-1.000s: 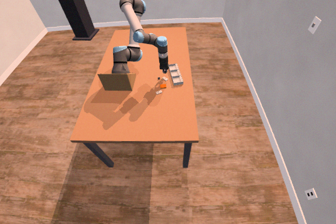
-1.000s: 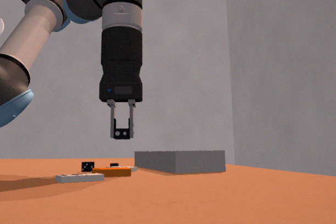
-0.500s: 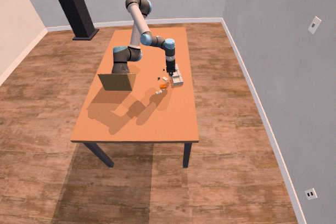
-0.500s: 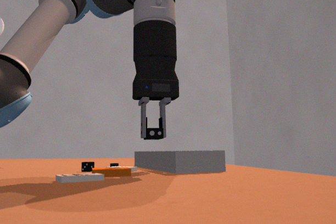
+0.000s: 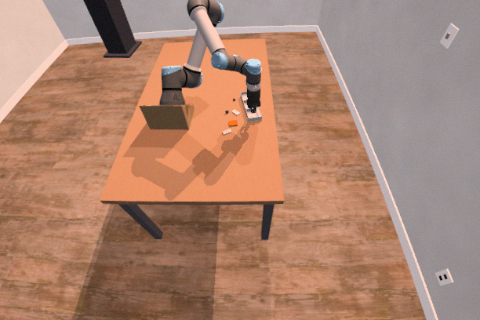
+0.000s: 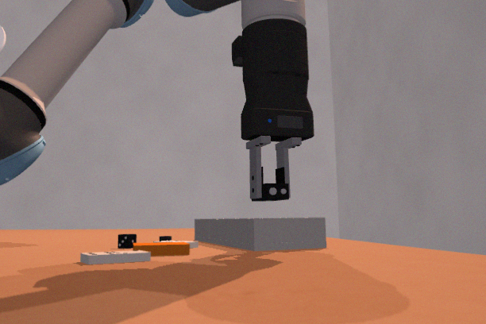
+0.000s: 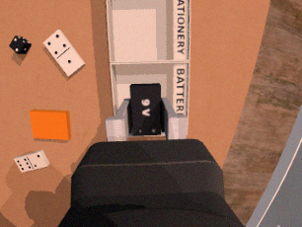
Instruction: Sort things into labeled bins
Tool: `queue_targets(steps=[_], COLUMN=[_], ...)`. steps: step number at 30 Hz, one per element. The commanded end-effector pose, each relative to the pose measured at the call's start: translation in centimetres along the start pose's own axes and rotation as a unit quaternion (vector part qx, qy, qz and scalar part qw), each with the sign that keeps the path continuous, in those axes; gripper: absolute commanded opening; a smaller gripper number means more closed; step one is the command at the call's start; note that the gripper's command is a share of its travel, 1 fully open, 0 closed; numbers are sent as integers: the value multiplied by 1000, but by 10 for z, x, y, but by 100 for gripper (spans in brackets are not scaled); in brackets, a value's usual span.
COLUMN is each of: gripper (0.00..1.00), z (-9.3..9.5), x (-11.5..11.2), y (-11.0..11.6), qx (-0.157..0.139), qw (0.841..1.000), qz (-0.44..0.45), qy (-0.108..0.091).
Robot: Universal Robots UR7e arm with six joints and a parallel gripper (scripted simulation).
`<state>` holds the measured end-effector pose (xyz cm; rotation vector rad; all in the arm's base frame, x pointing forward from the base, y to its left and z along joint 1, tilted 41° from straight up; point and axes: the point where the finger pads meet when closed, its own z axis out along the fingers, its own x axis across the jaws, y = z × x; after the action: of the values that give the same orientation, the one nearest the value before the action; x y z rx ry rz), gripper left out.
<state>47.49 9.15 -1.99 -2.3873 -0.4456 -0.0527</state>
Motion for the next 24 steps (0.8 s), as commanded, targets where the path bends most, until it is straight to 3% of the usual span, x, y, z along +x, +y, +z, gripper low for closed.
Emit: queue_targets(steps=[1, 12, 24], gripper=[50, 50, 50], z=[0, 0, 20], x=[4, 1, 0], y=[4, 0, 0], qx=[0, 0, 0], qw=[1000, 1000, 1000], qz=[-1, -1, -1], qy=[0, 0, 0])
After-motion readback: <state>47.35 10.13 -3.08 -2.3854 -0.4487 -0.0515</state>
